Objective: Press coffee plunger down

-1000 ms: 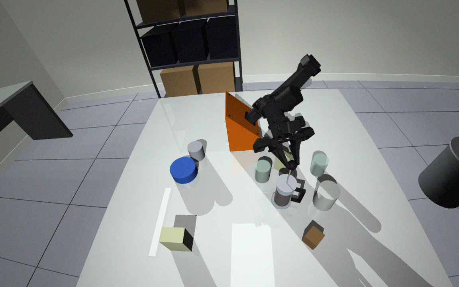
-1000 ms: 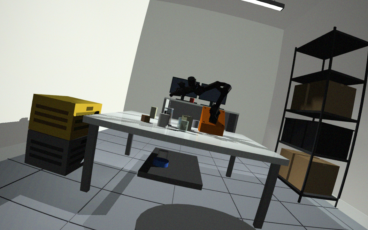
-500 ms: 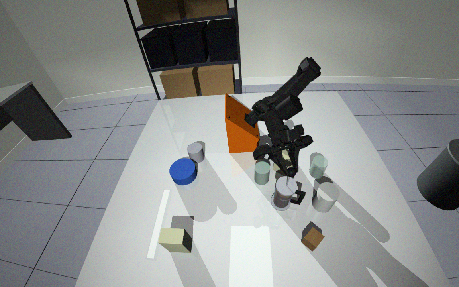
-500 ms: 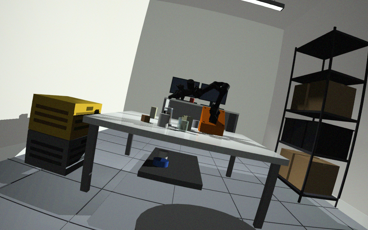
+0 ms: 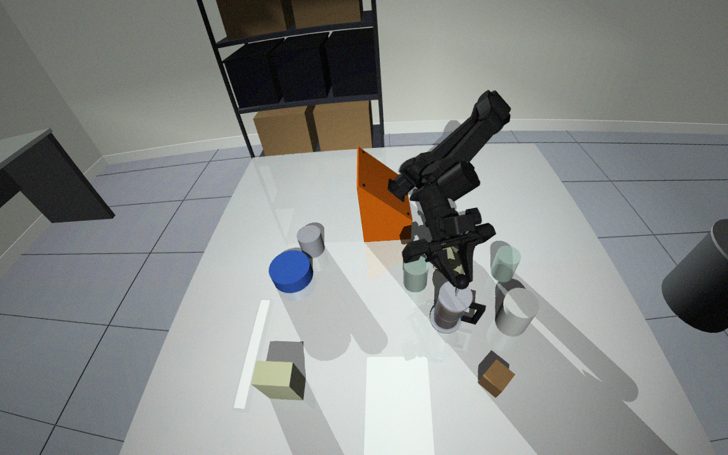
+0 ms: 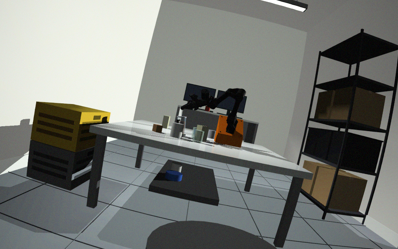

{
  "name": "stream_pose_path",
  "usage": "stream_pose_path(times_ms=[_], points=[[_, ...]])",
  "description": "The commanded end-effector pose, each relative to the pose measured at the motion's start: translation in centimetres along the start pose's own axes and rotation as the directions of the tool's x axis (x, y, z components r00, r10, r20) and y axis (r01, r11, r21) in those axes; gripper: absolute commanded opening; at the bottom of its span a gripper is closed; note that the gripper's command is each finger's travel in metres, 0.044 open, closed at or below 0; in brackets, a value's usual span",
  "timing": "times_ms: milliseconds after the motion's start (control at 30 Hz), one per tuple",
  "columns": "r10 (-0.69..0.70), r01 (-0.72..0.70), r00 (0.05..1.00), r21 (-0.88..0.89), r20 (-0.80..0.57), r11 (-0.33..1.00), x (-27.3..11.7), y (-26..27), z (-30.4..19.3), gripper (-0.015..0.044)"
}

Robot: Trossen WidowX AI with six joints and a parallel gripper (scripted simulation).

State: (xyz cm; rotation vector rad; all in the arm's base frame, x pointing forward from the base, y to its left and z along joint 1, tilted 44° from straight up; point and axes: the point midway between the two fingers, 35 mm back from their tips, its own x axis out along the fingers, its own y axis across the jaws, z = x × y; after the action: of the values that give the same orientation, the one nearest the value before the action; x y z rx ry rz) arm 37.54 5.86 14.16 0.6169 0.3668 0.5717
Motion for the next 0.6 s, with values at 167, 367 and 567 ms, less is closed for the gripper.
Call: stream_pose_path(times_ms=[167,367,567], points=[[0.016,-0.012,0.997,0.051,-0.073,0.999,1.43,0.17,-3.22,0.0118],[0.017,-0.013,0.997,0.051,-0.073,0.999,1.64,0.02,-3.08,0.0118],[0.017,-0.013,0.997,0.05,-0.073,0.999,1.68,-0.07,-2.99,0.0118]])
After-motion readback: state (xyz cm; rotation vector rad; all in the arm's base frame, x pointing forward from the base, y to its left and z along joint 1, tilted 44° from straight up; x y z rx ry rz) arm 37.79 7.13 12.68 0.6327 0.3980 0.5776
